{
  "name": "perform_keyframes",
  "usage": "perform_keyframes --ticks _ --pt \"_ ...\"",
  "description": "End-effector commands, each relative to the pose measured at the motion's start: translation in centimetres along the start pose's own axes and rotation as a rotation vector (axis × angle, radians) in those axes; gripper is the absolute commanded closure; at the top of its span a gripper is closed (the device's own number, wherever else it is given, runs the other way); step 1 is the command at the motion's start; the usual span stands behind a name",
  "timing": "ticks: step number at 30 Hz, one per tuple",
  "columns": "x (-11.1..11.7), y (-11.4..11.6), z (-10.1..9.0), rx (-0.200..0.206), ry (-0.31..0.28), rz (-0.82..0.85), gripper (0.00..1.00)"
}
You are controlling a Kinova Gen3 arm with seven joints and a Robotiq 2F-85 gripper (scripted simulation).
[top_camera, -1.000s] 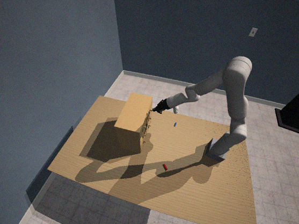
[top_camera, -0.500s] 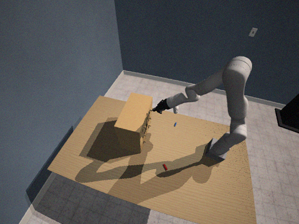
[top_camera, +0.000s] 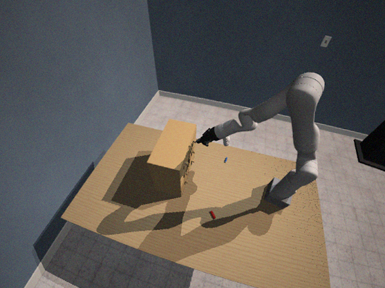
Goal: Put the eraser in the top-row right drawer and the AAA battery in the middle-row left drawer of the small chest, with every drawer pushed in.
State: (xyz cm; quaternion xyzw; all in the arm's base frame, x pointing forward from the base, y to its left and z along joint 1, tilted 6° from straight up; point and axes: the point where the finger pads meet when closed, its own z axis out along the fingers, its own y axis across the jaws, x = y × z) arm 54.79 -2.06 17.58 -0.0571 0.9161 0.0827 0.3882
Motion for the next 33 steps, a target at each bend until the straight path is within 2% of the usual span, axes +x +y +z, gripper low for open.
perform_keyframes --ticks 1,14,25,33 --pt "-0.1 0.0 0.0 0.0 -0.001 -0.001 1.0" --pt "0.1 0.0 -0.1 0.0 -0.001 -0.001 1.0" --pt "3.2 0.0 -3.2 0.0 -0.001 -0.001 1.0" --pt "3.5 0.0 -3.6 0.0 -0.001 -0.001 1.0"
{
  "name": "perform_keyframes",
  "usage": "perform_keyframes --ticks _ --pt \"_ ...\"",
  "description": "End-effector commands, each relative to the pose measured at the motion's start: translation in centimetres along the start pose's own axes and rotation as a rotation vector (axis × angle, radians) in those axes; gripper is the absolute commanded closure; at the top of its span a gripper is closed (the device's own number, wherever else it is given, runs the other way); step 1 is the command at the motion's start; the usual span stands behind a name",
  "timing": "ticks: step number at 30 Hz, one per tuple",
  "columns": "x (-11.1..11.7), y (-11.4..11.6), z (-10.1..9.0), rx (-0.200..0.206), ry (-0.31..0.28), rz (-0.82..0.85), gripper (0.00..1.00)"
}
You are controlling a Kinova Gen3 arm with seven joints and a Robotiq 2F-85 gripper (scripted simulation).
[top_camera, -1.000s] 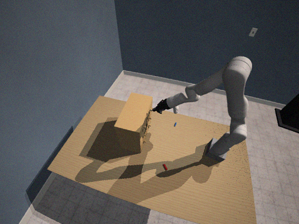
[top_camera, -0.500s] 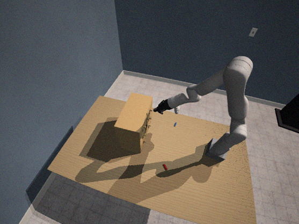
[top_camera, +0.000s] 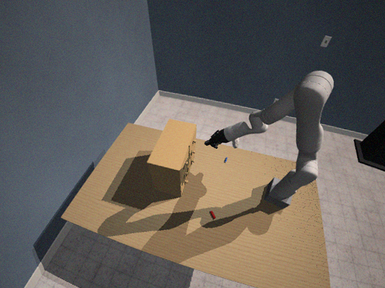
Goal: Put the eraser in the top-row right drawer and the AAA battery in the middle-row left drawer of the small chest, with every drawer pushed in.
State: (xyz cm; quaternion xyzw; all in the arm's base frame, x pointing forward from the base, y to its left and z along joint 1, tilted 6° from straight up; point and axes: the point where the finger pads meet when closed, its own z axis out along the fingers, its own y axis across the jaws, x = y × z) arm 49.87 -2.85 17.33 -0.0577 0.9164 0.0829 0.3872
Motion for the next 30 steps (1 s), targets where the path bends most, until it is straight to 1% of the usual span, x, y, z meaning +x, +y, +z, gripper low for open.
perform_keyframes --ticks 1,4,12,14,19,30 --pt "-0.1 0.0 -0.2 0.0 -0.003 0.0 1.0" --pt "0.2 0.0 -1.0 0.0 -0.003 0.0 1.0" --pt "1.6 0.0 -4.2 0.0 -0.004 0.0 1.0" --pt "1.6 0.0 -4.2 0.0 -0.004 0.0 1.0" --pt "2.0 0.0 -5.0 0.0 -0.003 0.0 1.0" --pt "2.0 -0.1 -5.0 0.003 -0.002 0.007 1.0"
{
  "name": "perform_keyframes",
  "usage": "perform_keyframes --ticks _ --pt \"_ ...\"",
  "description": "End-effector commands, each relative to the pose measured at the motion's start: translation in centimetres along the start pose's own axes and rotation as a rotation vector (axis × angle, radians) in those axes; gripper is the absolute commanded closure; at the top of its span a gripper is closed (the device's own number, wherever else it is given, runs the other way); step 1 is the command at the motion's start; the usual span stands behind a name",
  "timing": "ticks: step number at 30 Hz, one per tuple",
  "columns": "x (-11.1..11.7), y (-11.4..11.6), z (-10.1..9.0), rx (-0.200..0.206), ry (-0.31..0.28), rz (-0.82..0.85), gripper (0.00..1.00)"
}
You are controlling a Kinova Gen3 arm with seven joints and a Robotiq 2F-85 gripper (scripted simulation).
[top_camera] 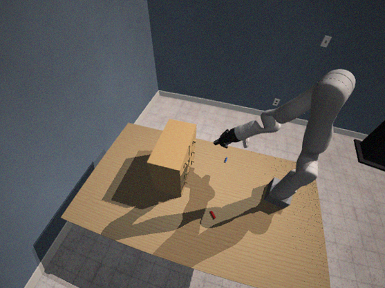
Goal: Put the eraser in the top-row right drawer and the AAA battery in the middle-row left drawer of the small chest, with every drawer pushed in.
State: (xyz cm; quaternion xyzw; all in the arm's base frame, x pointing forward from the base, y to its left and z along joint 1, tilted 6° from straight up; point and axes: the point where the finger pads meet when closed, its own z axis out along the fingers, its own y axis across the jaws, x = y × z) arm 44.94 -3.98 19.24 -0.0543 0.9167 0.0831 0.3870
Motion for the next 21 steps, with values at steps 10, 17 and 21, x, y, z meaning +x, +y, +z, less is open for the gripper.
perform_keyframes --ticks 10,17,21 --pt "-0.1 -0.6 0.0 0.018 0.008 0.049 1.0" --pt "-0.2 -1.5 0.1 0.043 0.023 0.12 1.0" --pt "-0.2 -2.1 0.2 0.061 0.031 0.17 1.0"
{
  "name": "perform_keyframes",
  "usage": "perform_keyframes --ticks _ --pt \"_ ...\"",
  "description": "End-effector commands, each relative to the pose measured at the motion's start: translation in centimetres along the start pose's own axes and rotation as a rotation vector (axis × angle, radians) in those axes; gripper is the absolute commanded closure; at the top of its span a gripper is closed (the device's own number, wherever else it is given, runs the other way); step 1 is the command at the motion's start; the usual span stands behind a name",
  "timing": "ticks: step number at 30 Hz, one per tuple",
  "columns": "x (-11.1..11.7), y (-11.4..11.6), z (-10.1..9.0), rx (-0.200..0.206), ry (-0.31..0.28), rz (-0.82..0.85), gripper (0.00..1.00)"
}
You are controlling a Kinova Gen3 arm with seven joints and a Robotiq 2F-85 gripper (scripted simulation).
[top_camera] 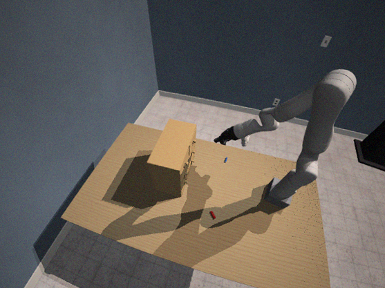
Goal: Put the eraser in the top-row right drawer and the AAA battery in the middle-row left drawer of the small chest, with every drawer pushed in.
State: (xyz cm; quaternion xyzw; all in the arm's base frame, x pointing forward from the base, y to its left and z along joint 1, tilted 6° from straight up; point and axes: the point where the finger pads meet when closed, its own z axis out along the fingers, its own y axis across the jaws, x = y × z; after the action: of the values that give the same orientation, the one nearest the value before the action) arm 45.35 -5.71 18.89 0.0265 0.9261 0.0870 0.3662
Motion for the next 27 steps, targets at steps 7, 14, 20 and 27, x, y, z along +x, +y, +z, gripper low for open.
perform_keyframes --ticks 7,14,20,27 --pt "-0.6 -1.8 0.1 0.06 0.023 0.168 1.0" --pt "-0.9 -3.1 0.0 0.108 0.04 0.31 1.0" --pt "-1.2 -4.7 -0.2 0.176 0.056 0.515 1.0" --pt "-1.4 -6.3 -0.8 0.266 0.068 0.792 1.0"
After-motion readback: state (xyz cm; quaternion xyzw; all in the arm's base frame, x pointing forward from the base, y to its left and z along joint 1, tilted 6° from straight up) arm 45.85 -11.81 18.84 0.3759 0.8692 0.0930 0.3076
